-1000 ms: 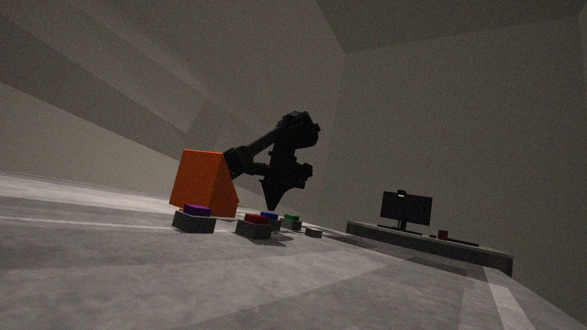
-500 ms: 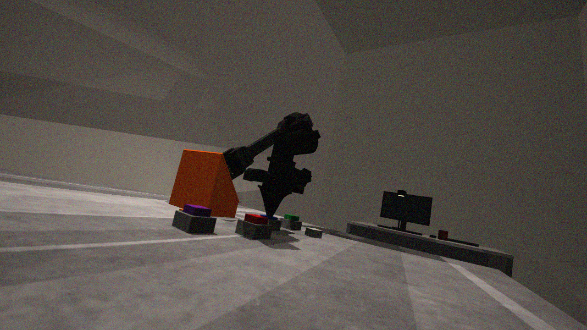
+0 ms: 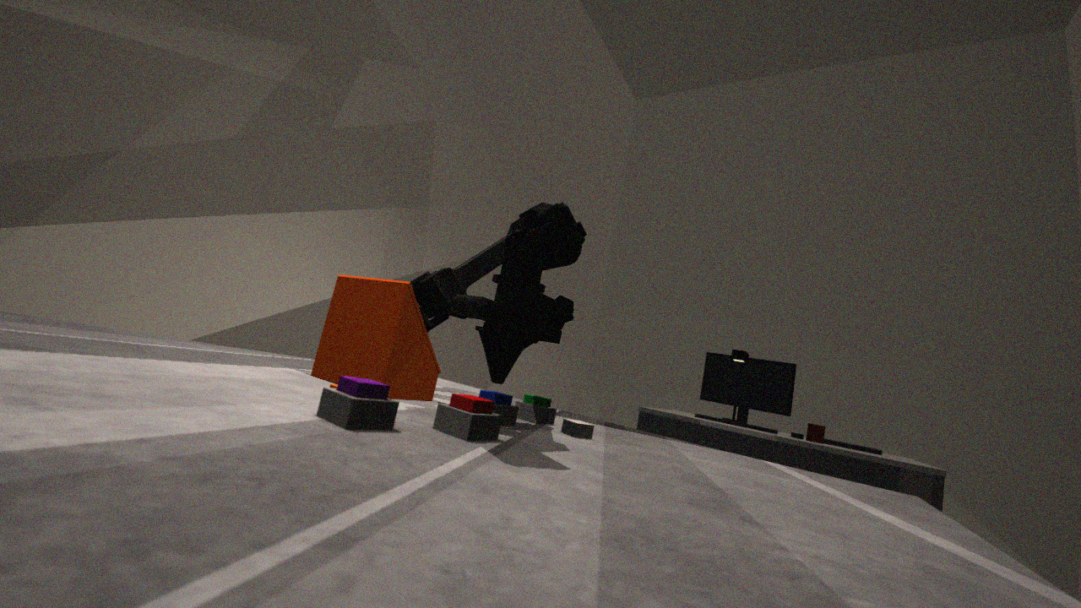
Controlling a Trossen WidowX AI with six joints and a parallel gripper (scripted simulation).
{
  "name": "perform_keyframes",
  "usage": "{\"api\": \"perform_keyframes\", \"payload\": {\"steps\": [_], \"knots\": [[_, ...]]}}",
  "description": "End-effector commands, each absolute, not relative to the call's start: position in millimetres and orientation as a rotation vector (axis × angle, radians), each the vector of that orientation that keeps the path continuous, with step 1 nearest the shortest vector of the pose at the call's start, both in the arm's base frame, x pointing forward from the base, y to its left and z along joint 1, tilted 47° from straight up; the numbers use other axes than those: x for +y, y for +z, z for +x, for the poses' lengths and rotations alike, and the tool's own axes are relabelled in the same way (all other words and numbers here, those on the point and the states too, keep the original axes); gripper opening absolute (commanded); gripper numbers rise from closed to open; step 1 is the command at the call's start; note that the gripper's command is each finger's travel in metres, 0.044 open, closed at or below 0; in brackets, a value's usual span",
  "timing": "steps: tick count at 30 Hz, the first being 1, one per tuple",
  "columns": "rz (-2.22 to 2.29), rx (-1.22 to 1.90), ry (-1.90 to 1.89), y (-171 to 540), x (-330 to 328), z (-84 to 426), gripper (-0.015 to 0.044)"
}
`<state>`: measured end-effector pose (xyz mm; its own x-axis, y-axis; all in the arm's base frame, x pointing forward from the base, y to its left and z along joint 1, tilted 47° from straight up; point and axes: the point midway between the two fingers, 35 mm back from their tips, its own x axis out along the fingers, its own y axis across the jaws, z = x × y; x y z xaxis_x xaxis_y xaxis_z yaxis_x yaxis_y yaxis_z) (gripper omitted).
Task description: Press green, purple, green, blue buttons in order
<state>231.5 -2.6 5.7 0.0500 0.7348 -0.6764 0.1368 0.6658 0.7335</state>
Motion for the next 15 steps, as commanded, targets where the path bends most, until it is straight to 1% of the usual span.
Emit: {"api": "perform_keyframes", "payload": {"steps": [1,2,5,10,13,15], "knots": [[0.753,1.467,0.531,14.3,-12.5,233.5,0.002],[0.753,1.467,0.531,14.3,-12.5,233.5,0.002],[0.742,1.468,0.532,29.1,-8.3,241.5,0.0099],[0.707,1.465,0.544,110.9,23.8,264.5,0.023],[0.737,1.465,0.538,157.9,44.4,264.8,0.0309],[0.753,1.466,0.535,175.3,52.1,262.6,0.0361]]}}
